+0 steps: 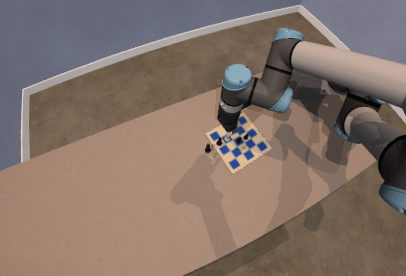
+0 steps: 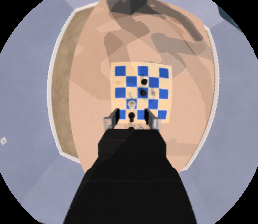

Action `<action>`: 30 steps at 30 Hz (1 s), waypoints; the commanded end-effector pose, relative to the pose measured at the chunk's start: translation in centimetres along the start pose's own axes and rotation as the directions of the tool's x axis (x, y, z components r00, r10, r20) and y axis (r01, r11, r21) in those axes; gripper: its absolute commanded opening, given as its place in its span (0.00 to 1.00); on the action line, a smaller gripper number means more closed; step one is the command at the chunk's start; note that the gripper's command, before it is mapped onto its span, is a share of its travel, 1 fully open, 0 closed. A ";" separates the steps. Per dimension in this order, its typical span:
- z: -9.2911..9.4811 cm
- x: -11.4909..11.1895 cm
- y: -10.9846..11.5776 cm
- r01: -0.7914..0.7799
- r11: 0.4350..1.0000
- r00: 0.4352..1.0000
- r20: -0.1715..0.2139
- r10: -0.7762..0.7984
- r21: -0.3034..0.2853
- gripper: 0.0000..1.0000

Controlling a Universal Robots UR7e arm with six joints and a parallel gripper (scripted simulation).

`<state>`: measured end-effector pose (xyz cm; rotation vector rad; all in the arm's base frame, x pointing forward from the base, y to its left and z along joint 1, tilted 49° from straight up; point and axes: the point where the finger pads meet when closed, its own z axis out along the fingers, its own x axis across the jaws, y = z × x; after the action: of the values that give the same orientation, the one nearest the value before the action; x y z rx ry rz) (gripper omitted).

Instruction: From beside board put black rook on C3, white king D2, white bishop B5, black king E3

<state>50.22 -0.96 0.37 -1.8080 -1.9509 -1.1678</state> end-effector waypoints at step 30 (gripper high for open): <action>0.8 0.4 3.7 0.716 0.698 0.698 0.003 -0.716 0.003 1.00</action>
<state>53.38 -0.44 1.45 -1.1330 -2.6944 -1.3121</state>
